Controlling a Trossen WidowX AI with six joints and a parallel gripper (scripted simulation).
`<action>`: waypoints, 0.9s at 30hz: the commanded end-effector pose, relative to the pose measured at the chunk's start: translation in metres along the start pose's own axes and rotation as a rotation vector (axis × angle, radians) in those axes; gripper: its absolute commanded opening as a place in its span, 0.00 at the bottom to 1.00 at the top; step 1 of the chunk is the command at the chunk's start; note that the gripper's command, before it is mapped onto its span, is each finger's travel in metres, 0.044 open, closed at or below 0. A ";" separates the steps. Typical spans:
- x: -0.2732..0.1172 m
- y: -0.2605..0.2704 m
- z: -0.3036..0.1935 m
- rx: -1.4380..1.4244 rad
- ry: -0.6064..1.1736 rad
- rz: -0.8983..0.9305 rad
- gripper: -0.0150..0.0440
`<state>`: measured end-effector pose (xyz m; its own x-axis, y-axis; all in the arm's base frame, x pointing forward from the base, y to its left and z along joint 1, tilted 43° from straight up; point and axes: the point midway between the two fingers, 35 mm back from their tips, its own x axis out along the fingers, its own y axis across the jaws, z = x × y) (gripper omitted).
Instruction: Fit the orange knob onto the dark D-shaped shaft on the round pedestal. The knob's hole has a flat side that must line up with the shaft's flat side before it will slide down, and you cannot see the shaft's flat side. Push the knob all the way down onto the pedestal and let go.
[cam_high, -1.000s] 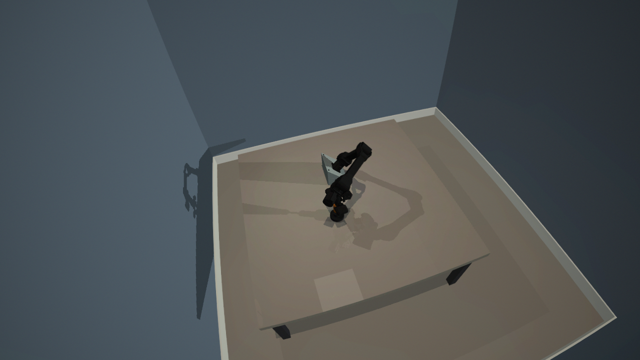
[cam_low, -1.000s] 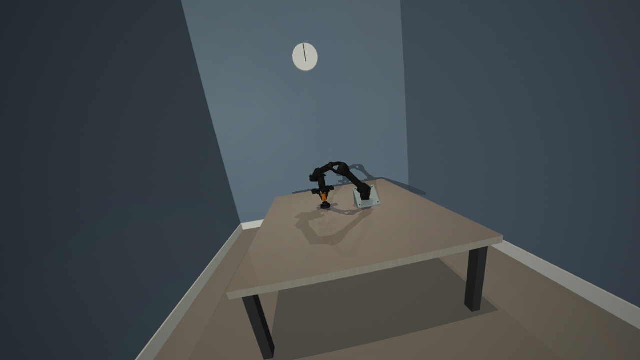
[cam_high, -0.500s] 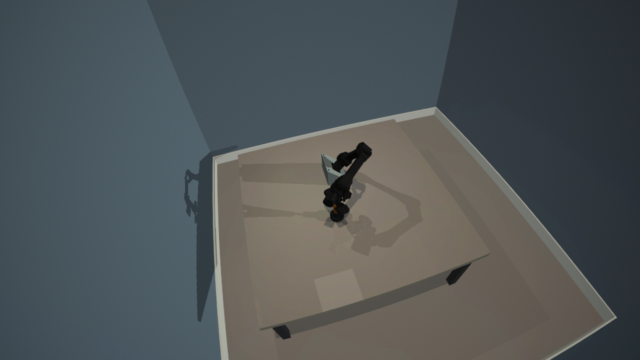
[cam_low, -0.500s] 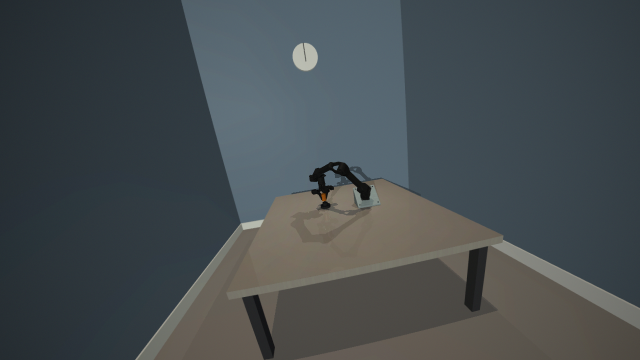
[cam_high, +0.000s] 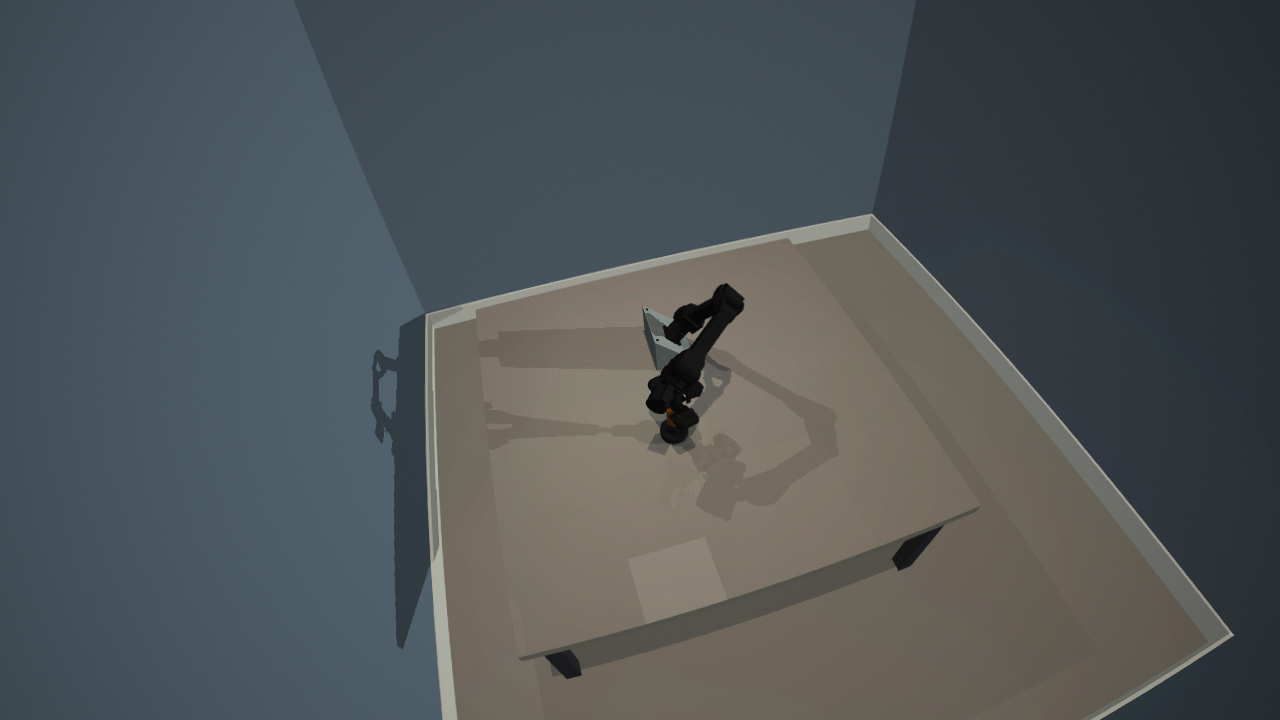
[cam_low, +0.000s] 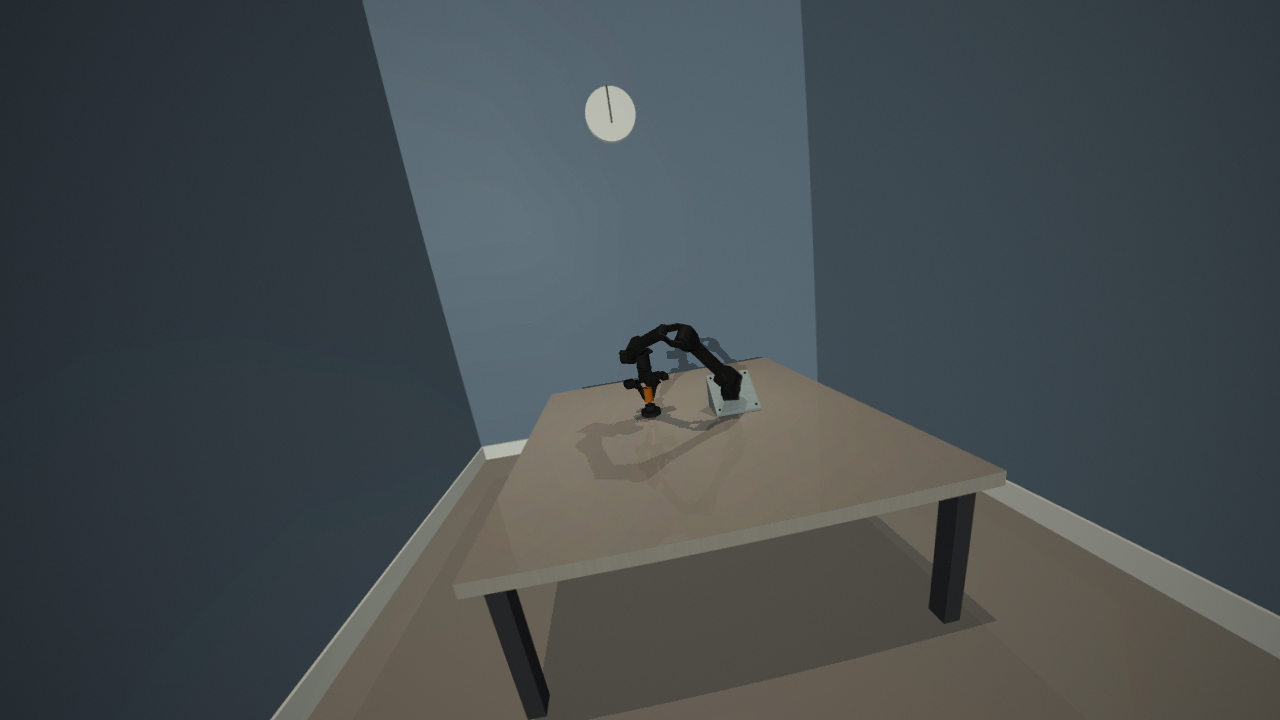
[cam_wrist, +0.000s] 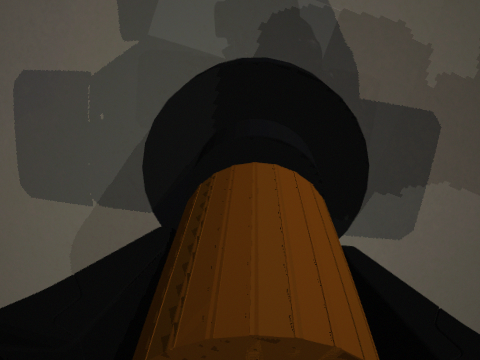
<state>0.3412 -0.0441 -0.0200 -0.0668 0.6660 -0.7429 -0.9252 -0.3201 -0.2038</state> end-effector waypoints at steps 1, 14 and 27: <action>0.001 -0.001 0.000 -0.002 -0.001 -0.004 0.25; -0.005 -0.003 -0.001 -0.057 -0.001 -0.004 0.25; -0.003 -0.004 -0.001 -0.212 -0.001 -0.004 0.25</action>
<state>0.3443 -0.0462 -0.0178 -0.0691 0.6678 -0.7412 -0.8349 -0.4454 -0.3235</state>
